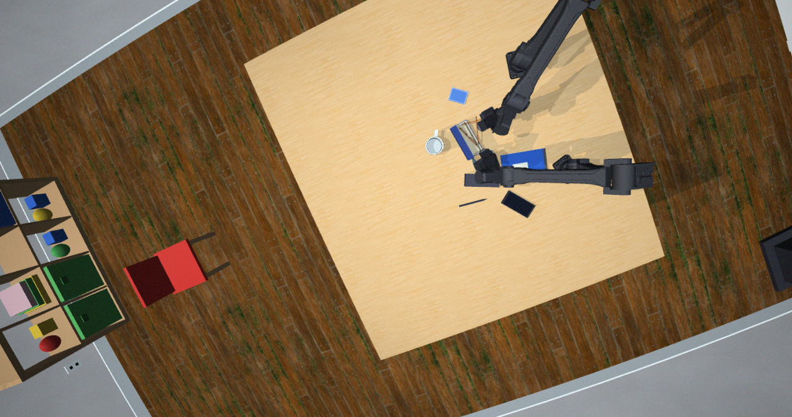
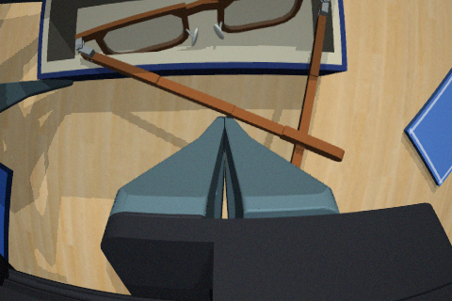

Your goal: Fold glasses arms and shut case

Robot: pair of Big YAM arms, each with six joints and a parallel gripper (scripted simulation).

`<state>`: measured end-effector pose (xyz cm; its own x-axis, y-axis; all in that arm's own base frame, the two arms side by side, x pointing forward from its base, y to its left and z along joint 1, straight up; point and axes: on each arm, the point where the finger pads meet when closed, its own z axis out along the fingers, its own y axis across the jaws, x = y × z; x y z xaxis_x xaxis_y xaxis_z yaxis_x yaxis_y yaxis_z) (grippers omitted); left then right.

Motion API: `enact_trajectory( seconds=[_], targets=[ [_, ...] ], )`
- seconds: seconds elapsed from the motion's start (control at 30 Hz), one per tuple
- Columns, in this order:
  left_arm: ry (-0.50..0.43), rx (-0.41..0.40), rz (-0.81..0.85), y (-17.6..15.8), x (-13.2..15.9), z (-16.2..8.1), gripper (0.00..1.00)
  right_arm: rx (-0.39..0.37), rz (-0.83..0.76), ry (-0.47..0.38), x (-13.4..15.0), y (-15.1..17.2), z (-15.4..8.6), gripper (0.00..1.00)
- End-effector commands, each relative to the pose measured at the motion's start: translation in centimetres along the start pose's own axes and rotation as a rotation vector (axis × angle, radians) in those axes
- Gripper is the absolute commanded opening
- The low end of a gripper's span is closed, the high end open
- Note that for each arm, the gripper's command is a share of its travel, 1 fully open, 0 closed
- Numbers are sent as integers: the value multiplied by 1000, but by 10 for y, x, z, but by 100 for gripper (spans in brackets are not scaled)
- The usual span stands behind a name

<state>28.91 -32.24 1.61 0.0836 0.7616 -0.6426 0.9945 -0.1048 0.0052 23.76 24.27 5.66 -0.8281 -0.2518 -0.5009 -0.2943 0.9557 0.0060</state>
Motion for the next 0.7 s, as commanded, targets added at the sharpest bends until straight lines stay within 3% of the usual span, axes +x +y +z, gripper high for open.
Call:
enact_trajectory(
  seconds=[0.0, 0.4, 0.43, 0.53, 0.67],
  targets=[
    [-38, -44, 40, 26, -23, -7, 57, -5, -1, -21, -9, -5, 0, 0],
    [-38, -44, 40, 26, -23, -7, 57, 3, -5, -16, -9, -15, 6, 0],
    [-38, -44, 40, 26, -23, -7, 57, -9, 1, -34, -22, -9, 2, 0],
    [-38, -44, 40, 26, -23, -7, 57, 4, -8, -8, -8, -18, 9, 0],
    [-38, -44, 40, 26, -23, -7, 57, 6, -6, -18, -15, -19, 10, 0]
  ],
)
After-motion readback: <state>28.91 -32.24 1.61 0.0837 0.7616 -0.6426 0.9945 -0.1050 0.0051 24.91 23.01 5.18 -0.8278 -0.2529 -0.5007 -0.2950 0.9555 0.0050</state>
